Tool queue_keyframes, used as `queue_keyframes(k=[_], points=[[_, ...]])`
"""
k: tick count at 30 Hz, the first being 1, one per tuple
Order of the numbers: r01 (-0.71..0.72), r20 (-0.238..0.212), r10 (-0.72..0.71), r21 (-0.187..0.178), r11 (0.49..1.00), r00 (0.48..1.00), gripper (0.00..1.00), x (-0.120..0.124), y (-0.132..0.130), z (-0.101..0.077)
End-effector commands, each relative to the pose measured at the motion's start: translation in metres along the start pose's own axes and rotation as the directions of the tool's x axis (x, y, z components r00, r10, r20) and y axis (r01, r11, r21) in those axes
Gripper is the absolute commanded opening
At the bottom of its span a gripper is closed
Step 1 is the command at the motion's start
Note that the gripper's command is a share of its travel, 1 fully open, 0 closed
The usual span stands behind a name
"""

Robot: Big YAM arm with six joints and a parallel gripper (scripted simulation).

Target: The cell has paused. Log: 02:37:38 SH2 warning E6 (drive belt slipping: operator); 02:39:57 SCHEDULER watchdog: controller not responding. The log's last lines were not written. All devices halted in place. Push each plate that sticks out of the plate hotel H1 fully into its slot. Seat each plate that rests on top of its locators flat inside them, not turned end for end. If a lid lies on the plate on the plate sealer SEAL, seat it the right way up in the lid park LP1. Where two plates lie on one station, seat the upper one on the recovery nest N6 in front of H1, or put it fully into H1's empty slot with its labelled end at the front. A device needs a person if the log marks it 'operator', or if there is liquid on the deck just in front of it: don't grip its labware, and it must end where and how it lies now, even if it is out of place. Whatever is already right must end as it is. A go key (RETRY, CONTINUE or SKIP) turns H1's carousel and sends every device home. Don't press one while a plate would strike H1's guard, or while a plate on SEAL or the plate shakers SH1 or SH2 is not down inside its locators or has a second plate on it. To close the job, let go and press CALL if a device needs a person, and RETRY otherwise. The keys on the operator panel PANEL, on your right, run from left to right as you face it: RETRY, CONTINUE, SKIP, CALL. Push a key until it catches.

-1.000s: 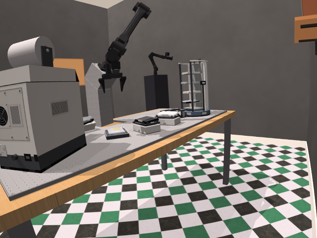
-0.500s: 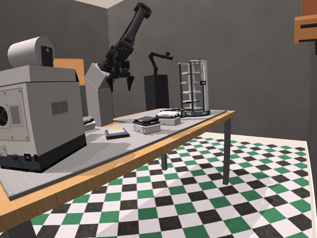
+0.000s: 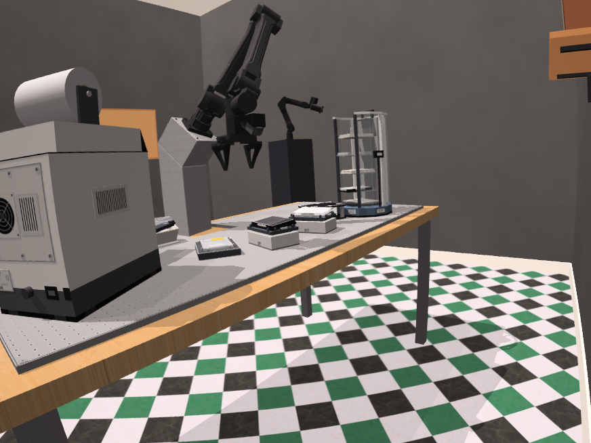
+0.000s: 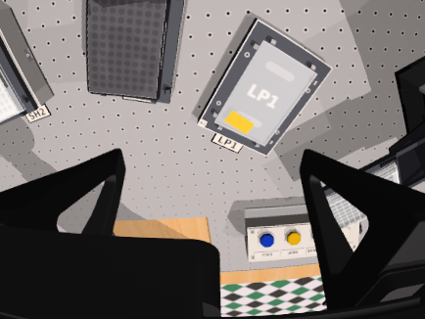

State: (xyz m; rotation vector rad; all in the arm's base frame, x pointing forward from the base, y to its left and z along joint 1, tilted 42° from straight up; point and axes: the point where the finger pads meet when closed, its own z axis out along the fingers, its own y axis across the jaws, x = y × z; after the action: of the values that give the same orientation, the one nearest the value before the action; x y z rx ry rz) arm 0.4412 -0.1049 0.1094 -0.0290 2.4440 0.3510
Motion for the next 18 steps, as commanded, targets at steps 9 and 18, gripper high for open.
queue_keyframes(k=[9,18], points=[[0.045,0.010,-0.045,-0.006,0.999,0.999,1.00,-0.015,0.037,-0.006],[0.045,0.014,-0.045,-0.006,0.999,0.999,1.00,-0.024,0.066,-0.007]])
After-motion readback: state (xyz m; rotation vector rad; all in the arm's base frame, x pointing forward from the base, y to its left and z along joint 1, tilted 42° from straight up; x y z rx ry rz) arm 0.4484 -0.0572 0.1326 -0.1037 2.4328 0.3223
